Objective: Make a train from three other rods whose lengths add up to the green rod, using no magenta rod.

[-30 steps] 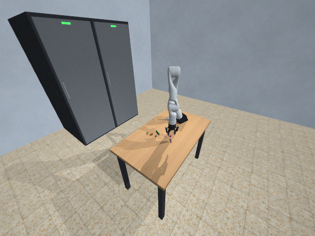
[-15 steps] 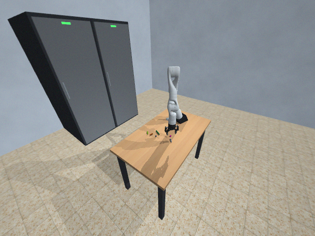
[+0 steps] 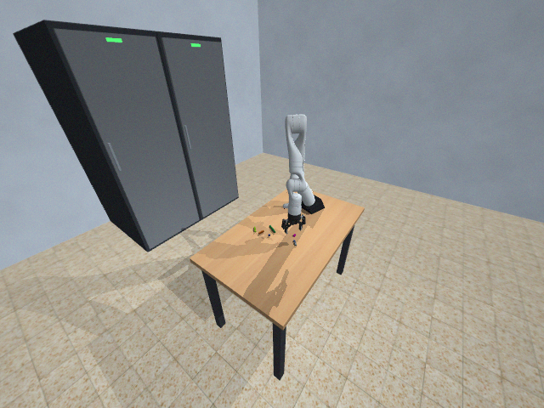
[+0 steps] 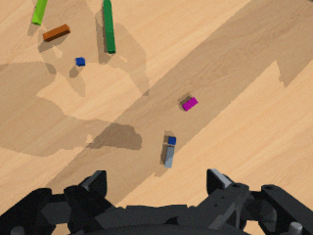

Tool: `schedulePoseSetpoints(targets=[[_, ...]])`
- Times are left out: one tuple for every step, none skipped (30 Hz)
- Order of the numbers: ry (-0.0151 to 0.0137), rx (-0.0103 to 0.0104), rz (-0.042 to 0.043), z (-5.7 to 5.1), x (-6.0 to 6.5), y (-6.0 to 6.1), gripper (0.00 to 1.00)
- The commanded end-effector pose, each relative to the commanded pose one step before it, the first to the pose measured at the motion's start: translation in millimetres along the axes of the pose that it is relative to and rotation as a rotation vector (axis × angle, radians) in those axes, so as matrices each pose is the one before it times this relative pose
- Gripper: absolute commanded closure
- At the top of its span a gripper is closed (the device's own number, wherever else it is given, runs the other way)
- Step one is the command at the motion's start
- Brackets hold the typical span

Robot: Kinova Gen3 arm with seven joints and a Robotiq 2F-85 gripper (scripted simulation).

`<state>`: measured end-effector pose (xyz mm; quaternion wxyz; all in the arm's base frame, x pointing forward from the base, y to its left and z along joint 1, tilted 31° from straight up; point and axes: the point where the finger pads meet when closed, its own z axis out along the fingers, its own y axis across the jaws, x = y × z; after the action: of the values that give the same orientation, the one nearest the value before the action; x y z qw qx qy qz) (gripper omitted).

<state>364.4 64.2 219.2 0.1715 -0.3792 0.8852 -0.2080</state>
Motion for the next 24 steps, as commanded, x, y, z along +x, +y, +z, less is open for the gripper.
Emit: schedulePoseSetpoints(targets=[[0.00274,-0.00608,-0.05305,-1.03,6.11,-6.32,0.00],[0.00084,0.00043,-0.01796,-0.01,1.89,-2.35,0.00],[0.00083,0.00040,-0.01890,-0.02,2.01,-2.38,0.00],[0.00077,0.00037,-0.01991,-0.03,2.11,-2.37,0.00],[0.00074,0.00035,-0.02085,-0.03,2.22,-2.37,0.00],[0.00014,0.00031,-0.02265,-0.15,2.03,-2.17,0.00],[0.00004,0.00040,-0.02355,-0.17,2.09,-2.23,0.00],[-0.00002,0.00048,-0.02439,-0.17,2.19,-2.28,0.00],[-0.00001,0.00049,-0.02517,-0.16,2.33,-2.28,0.00],[0.00003,0.00047,-0.02592,-0.14,2.49,-2.26,0.00],[0.00000,0.00000,0.00000,0.00,0.00,0.00,0.00],[0.00000,0.00000,0.00000,0.00,0.00,0.00,0.00],[-0.00024,0.00084,-0.02678,-0.19,2.45,-2.44,0.00],[0.00028,0.00016,-0.02726,-0.05,2.93,-2.01,0.00],[0.00029,0.00014,-0.02793,-0.03,3.07,-1.95,0.00],[0.00027,0.00016,-0.02859,-0.01,3.20,-1.90,0.00],[0.00022,0.00023,-0.02923,0.00,3.30,-1.86,0.00],[0.00019,0.00028,-0.02983,0.01,3.40,-1.81,0.00],[0.00020,0.00026,-0.03038,0.04,3.53,-1.70,0.00],[0.00064,0.01039,-0.03088,0.06,3.75,-4.72,0.00],[0.00050,0.00258,-0.03132,0.14,3.88,-2.12,0.00],[0.00036,-0.00019,-0.03173,0.20,3.97,-1.08,0.00],[0.00028,0.00002,-0.03218,0.19,4.00,-1.07,0.00],[0.00023,0.00016,-0.03258,0.20,4.06,-1.00,0.00]])
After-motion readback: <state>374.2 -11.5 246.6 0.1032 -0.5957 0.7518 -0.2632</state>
